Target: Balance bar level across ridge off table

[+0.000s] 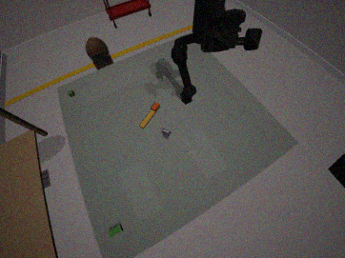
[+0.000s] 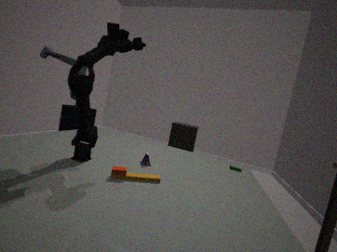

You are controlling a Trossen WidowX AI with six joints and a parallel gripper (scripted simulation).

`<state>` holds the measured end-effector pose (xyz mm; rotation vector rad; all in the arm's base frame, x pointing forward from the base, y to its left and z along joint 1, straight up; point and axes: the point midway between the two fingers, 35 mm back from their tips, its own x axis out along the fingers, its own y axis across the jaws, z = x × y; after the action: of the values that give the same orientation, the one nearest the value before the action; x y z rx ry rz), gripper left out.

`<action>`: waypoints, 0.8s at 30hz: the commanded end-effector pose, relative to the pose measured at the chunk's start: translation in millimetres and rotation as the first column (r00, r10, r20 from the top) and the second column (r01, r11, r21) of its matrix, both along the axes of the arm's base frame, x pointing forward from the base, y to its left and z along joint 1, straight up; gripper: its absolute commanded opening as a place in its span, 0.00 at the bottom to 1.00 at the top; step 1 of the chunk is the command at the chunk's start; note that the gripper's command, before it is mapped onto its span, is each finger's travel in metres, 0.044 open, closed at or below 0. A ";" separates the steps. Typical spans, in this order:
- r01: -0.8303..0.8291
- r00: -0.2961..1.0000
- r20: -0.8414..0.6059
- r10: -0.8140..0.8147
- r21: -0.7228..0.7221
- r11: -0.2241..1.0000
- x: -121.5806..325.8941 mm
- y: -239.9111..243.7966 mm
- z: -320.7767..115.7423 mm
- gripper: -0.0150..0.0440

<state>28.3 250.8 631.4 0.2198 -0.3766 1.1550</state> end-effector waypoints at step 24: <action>0.250 0.968 0.097 -0.231 -0.325 0.912 79.2 53.4 -81.4 0.79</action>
<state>98.0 300.3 560.5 -0.1231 -0.2637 0.9809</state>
